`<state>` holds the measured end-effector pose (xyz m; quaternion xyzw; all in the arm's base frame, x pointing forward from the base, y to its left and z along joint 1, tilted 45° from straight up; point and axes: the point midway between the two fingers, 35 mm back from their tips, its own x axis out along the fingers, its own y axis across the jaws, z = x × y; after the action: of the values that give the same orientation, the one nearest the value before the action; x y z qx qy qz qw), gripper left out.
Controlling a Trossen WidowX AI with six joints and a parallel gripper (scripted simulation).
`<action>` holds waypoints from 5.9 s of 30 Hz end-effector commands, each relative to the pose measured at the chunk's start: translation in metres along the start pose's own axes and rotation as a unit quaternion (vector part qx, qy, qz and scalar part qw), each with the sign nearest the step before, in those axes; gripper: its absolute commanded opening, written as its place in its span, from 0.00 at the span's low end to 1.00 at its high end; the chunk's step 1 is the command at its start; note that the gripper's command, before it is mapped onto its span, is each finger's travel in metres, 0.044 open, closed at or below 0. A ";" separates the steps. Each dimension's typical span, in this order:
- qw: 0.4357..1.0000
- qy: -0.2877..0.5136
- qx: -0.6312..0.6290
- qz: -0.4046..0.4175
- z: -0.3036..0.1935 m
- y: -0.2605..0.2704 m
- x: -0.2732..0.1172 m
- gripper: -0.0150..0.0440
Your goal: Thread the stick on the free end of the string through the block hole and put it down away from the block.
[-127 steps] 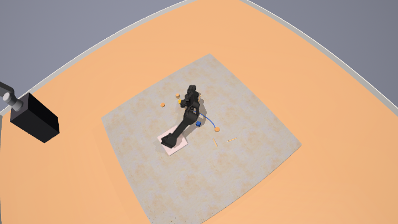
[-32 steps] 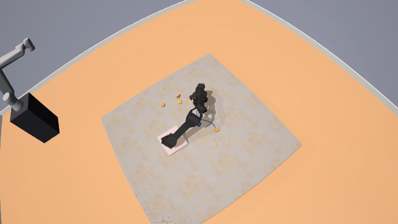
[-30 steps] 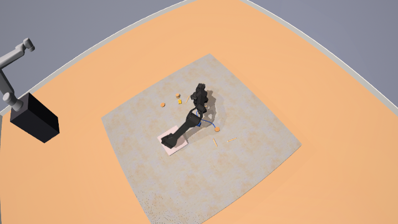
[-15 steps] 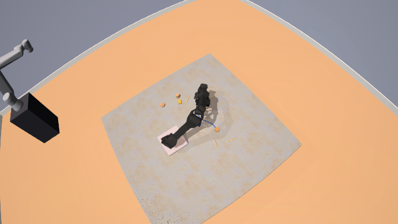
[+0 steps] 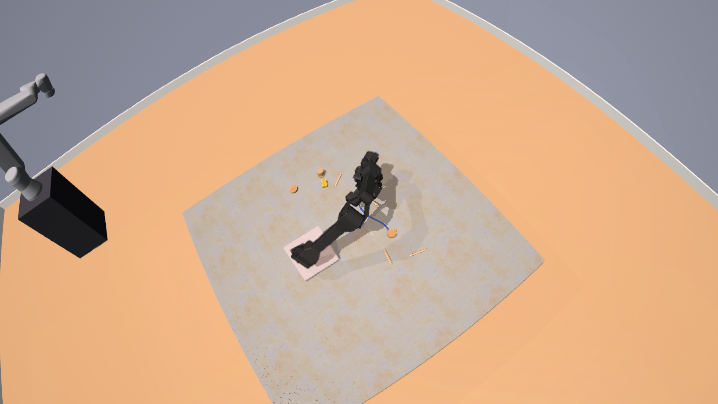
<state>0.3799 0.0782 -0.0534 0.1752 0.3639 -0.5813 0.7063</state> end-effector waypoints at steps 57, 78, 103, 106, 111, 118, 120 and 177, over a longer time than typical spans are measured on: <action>0.803 -0.002 0.596 0.006 0.030 0.037 -0.002 0.25; 0.802 -0.002 0.597 0.006 0.023 0.063 -0.003 0.25; 0.802 0.000 0.597 0.007 0.012 0.079 0.003 0.25; 0.802 0.000 0.597 0.007 0.010 0.078 0.006 0.25; 0.802 -0.001 0.597 0.007 0.007 0.075 0.011 0.25; 0.802 -0.001 0.597 0.007 0.003 0.072 0.018 0.25; 0.802 -0.001 0.597 0.007 0.002 0.071 0.020 0.25; 0.803 -0.003 0.596 0.005 -0.001 0.024 0.043 0.25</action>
<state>0.4071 0.0572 -0.0926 0.5611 -0.0561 -0.6826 0.4649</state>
